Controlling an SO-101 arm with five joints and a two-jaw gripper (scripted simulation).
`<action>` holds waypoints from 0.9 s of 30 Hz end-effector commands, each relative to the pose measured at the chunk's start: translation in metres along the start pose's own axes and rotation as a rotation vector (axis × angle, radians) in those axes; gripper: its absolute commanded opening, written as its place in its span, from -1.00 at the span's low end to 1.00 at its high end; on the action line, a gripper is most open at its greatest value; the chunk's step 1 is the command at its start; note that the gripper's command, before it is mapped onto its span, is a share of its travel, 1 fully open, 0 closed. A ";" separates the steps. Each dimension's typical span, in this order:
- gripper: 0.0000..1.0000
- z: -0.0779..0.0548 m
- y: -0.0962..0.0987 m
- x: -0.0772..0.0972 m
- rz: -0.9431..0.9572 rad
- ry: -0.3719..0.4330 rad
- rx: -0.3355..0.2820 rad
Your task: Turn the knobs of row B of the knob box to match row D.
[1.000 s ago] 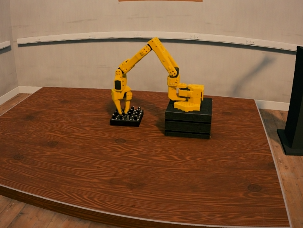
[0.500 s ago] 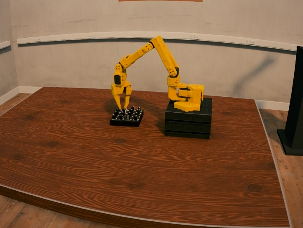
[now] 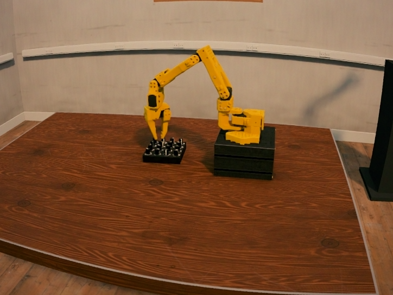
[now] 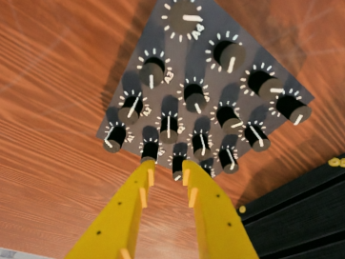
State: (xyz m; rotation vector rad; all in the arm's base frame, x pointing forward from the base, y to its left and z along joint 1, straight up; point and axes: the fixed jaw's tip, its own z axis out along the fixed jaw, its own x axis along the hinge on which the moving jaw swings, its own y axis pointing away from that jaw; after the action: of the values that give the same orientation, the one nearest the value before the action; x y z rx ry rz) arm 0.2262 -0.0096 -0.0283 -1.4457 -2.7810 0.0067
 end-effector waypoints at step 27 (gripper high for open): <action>-0.84 -0.005 -0.038 0.032 0.001 -0.003 -0.005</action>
State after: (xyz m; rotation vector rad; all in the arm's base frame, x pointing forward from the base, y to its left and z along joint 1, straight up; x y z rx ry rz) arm 0.1790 -0.0066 -0.0242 -1.4399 -2.7699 0.0153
